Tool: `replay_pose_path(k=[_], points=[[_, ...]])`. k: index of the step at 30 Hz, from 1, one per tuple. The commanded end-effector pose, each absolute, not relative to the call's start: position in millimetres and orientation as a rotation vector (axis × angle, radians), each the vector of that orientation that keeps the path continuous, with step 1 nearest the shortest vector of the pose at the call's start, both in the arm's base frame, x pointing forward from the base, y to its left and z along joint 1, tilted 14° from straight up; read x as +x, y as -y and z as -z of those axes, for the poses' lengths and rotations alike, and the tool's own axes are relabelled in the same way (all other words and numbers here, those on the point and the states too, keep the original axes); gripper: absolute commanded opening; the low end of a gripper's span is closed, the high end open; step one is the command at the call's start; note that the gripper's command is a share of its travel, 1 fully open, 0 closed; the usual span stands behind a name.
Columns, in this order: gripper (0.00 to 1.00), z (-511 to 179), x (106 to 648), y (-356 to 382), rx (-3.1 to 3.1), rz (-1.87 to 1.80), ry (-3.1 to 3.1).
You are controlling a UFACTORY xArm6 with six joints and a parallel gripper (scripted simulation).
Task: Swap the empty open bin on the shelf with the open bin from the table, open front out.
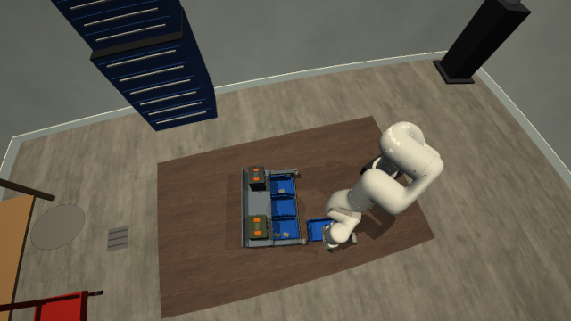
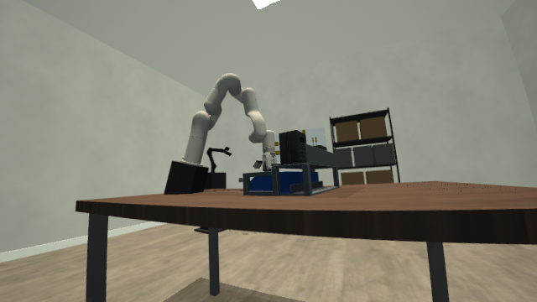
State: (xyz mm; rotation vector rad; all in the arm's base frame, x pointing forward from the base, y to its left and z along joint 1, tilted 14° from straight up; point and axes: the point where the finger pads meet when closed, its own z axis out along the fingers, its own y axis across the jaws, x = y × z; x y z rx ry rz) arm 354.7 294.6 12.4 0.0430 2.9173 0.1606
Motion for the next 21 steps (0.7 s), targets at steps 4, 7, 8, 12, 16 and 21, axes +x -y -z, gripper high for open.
replay_pose_path(k=[4, 7, 8, 12, 16, 21], points=[[0.26, -13.7, 355.5, -295.4, 0.043, -0.164, -2.915], [0.26, -13.7, 355.5, -295.4, 0.043, -0.164, -2.915], [0.26, -13.7, 355.5, -295.4, 0.043, -0.164, -2.915], [0.26, -14.1, 355.4, -295.4, 0.043, -0.164, -2.915], [0.26, -15.0, 355.3, -295.3, 0.043, -0.164, -2.915], [0.26, -16.1, 355.0, -295.1, 0.043, -0.164, -2.915]])
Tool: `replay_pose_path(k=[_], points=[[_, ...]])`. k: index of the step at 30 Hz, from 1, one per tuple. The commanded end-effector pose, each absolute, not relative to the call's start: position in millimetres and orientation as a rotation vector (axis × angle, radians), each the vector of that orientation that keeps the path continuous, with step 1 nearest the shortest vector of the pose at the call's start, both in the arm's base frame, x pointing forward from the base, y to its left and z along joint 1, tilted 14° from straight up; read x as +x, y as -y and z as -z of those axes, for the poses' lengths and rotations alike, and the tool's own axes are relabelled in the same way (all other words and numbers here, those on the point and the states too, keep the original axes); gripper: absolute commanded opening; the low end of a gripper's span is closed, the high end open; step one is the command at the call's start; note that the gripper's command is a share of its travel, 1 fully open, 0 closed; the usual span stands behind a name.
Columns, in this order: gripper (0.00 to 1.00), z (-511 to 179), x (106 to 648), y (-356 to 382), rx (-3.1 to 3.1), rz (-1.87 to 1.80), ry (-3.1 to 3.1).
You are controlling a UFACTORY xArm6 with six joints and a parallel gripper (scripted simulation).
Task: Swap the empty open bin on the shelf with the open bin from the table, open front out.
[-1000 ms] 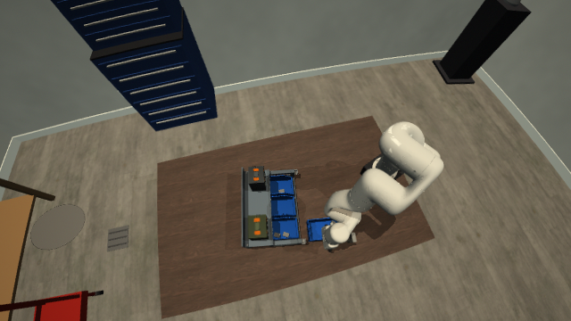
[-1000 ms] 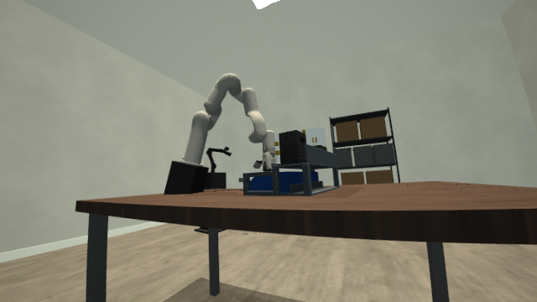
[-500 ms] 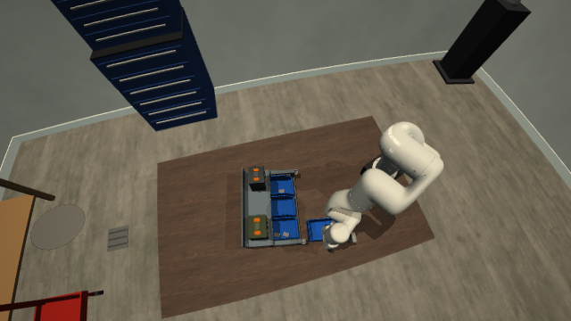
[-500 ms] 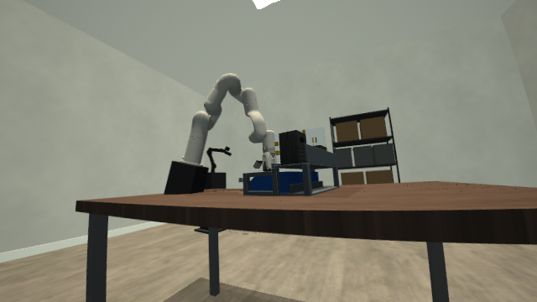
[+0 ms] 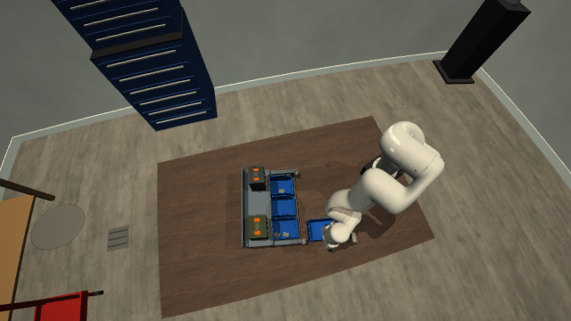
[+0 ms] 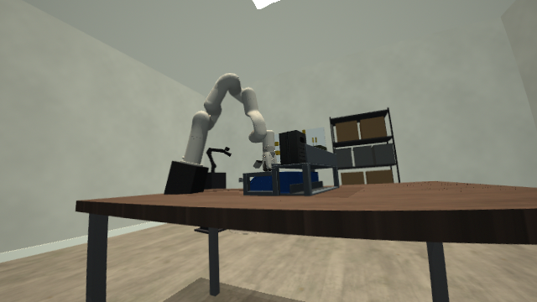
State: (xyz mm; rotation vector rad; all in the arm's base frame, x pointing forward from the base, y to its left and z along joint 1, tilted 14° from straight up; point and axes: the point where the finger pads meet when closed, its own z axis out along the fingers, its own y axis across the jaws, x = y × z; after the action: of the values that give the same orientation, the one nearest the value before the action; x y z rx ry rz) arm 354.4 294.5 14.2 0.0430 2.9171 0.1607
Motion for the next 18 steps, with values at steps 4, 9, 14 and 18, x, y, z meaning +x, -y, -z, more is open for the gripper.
replay_pose_path(k=[4, 9, 14, 18], points=[[0.26, -18, 354, -295, 0.043, -0.164, -2.915], [0.26, -22, 354, -294, 0.043, -0.164, -2.915], [0.26, -28, 352, -294, 0.043, -0.164, -2.915], [0.26, -30, 352, -294, 0.043, -0.164, -2.915]])
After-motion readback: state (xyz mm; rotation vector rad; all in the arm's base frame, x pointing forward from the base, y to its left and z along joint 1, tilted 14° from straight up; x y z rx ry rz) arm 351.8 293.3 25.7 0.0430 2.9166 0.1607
